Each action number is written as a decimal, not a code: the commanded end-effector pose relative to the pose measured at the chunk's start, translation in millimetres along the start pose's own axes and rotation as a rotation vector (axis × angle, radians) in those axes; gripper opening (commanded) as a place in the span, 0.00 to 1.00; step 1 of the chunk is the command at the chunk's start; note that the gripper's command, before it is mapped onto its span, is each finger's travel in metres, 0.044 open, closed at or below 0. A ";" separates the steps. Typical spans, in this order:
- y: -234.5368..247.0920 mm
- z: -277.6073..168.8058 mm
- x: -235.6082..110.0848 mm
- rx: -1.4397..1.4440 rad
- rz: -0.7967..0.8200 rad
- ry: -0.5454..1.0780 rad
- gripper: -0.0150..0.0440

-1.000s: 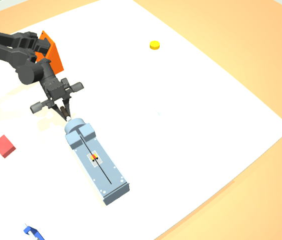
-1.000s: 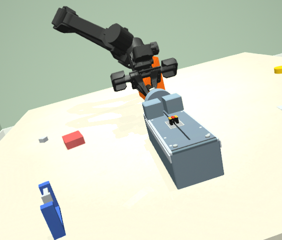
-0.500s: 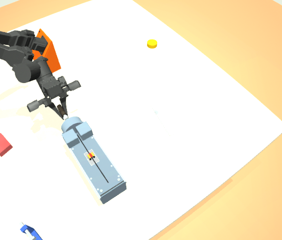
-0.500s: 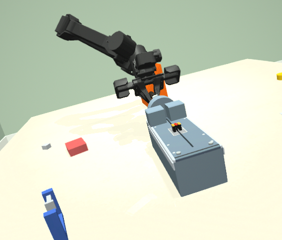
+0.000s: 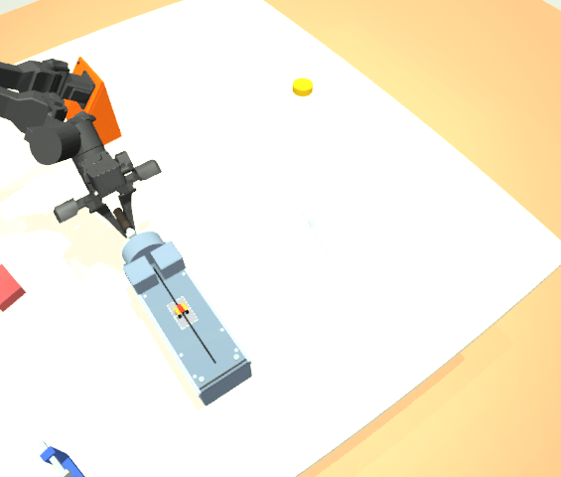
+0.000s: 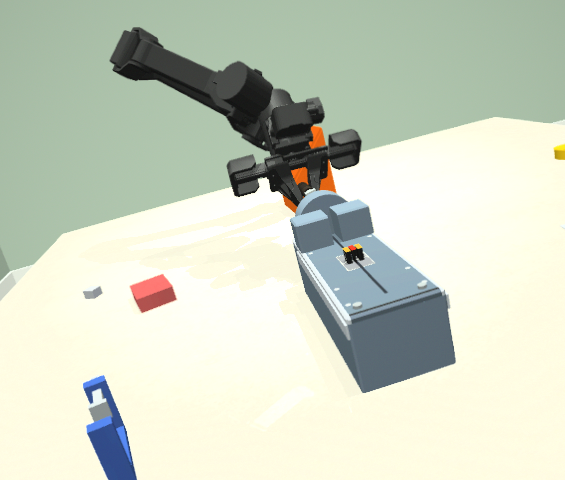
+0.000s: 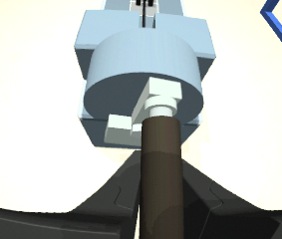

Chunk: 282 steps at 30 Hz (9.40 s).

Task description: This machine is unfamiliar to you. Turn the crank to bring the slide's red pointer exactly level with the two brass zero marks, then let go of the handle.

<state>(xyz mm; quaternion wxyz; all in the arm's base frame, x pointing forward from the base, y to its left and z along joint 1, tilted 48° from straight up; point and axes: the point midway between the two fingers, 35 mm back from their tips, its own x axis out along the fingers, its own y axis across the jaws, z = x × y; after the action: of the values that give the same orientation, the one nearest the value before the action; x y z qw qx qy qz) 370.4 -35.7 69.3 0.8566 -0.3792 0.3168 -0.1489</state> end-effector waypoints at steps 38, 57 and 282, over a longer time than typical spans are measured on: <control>0.1 -0.1 0.0 0.000 0.000 0.000 0.25; 0.1 -0.1 0.0 0.000 0.000 0.000 0.88; 3.2 123.1 49.0 0.166 -0.055 0.071 0.25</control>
<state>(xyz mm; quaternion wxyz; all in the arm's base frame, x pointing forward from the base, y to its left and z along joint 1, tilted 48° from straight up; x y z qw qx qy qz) 488.1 10.4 108.9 0.8688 -0.3101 0.3231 -0.2114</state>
